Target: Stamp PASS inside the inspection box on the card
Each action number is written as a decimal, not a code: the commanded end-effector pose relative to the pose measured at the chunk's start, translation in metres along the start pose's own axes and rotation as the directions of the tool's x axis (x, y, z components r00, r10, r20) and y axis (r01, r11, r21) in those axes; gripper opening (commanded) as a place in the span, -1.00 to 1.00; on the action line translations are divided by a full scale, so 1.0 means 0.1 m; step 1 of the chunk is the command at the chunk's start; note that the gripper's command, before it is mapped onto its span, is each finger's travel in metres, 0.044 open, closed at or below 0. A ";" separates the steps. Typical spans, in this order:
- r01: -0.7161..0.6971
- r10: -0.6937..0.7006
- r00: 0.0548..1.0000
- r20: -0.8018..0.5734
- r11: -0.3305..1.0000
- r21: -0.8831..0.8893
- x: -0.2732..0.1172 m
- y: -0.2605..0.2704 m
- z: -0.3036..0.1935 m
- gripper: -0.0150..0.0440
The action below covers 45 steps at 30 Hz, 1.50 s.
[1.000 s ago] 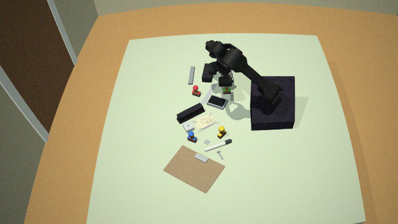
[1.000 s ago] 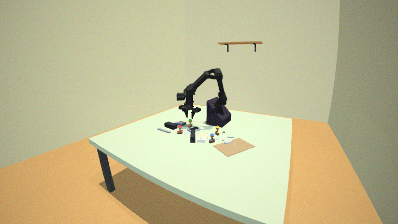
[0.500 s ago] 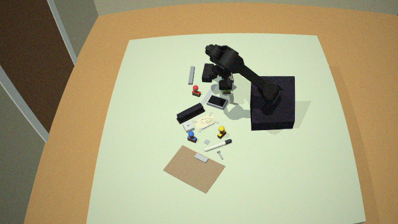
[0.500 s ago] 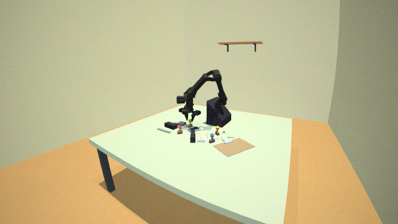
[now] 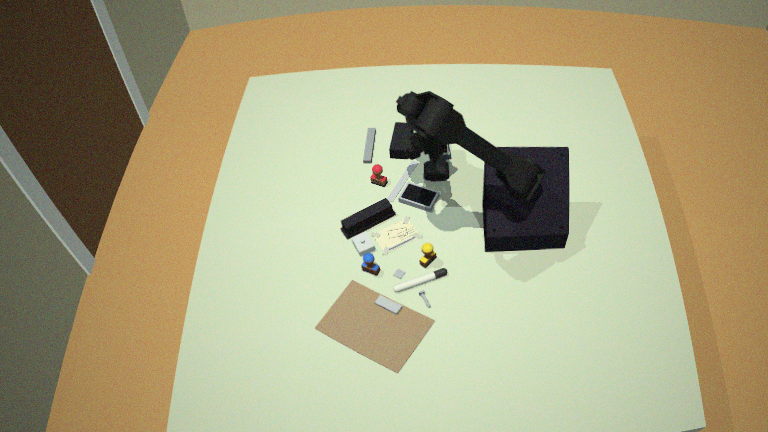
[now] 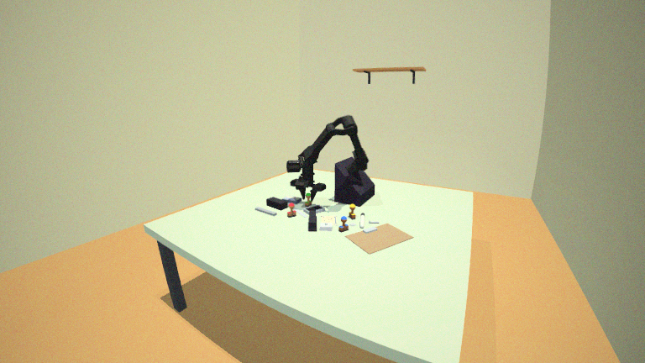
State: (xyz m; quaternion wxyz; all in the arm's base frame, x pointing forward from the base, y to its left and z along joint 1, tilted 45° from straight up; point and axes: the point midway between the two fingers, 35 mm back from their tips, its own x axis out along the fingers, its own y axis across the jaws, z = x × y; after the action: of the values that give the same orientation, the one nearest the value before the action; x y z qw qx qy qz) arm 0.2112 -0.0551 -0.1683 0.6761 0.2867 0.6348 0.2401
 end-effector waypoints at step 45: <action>0.002 -0.002 1.000 -0.002 1.000 0.002 -0.10 0.00 0.00 -0.49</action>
State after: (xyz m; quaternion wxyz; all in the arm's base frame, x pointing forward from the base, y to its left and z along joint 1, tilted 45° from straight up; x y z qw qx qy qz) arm 0.2107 -0.0602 -0.1622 0.6748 0.2892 0.6356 0.2387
